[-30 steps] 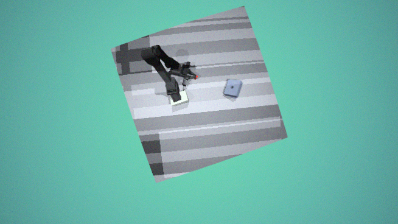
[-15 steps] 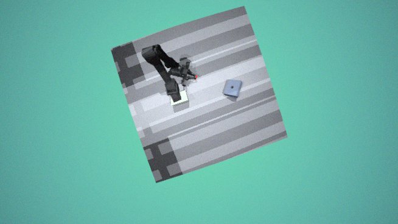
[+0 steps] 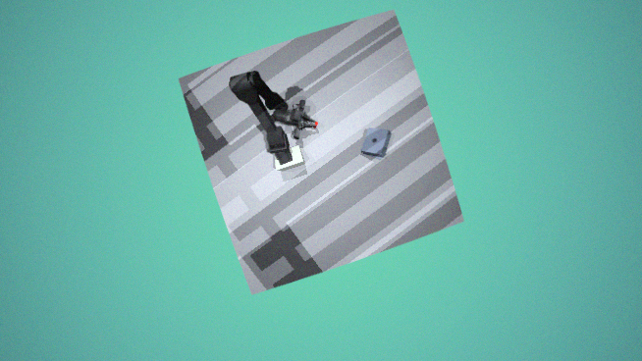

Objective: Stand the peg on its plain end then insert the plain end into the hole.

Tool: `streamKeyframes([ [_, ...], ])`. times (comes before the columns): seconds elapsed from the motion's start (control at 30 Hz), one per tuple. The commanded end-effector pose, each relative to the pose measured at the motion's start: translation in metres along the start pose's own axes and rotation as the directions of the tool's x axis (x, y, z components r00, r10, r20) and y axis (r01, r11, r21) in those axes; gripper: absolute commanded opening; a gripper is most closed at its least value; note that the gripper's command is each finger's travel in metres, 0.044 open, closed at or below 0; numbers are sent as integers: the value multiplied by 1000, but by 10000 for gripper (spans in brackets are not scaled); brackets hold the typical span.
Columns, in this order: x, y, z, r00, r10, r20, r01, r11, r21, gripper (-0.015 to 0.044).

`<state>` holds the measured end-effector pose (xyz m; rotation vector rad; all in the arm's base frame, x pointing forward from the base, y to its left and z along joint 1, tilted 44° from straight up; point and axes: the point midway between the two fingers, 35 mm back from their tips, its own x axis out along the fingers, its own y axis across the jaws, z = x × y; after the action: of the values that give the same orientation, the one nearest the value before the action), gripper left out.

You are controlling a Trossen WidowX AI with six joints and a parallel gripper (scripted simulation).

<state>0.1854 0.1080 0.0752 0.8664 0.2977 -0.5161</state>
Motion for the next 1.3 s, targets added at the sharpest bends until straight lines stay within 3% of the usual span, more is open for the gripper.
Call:
streamKeyframes([
  [0.0, -1, 0, -2, 1000, 0, -1, 0, 1000, 0, 51],
  [0.57, -3, 0, -3, 1000, 1, 15, -1, 1000, 9, 51],
  [0.7, -2, -1, -1, 1000, 1, 17, -1, 1000, 10, 130],
  [1.27, -2, -1, -1, 1000, 1, 17, -1, 1000, 10, 130],
])
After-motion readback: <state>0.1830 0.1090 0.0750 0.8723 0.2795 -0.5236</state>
